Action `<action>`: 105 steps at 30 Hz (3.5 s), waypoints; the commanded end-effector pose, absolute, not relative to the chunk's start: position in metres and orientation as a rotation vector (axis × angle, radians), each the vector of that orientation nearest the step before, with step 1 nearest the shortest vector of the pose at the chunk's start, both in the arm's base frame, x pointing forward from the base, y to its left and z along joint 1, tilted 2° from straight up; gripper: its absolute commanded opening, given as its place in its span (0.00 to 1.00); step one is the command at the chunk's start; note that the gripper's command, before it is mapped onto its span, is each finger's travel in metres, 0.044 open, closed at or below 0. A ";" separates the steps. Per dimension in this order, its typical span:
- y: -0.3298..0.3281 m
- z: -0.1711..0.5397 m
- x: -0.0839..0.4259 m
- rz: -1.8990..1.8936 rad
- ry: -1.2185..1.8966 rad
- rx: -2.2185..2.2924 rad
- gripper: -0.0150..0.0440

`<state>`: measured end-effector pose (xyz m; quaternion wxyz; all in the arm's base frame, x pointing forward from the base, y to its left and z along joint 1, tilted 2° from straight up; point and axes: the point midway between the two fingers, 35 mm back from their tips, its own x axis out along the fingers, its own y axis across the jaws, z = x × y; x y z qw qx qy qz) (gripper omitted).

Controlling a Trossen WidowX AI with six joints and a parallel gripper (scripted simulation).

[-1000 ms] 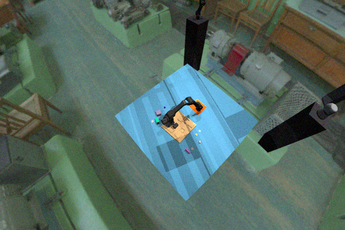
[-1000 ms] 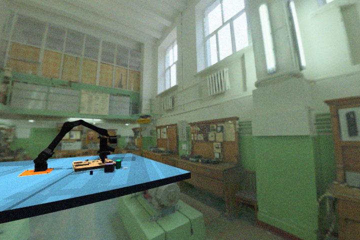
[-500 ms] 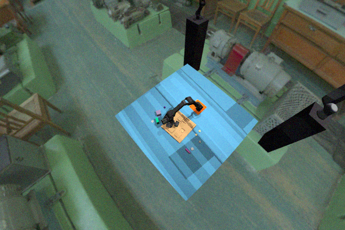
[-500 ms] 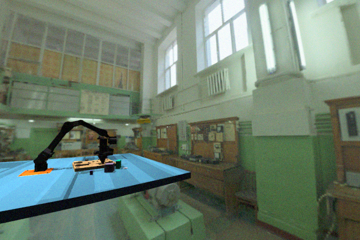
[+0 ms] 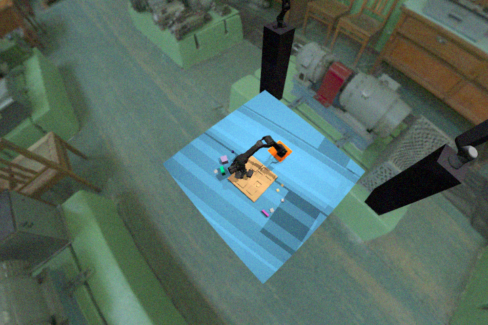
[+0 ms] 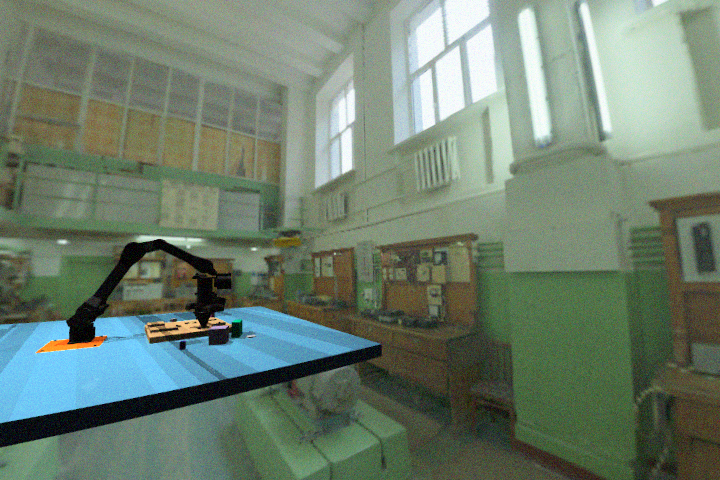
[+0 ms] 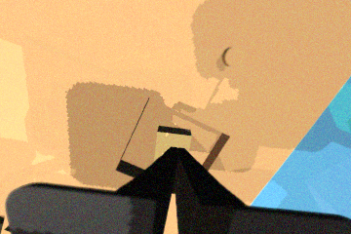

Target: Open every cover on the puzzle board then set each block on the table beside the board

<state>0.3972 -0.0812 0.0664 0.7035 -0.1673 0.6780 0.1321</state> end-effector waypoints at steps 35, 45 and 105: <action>-0.077 0.090 0.397 -0.308 1.505 0.257 0.50; -0.076 0.105 0.397 -0.531 1.457 0.490 0.50; -0.074 0.103 0.396 -0.964 1.289 0.947 0.50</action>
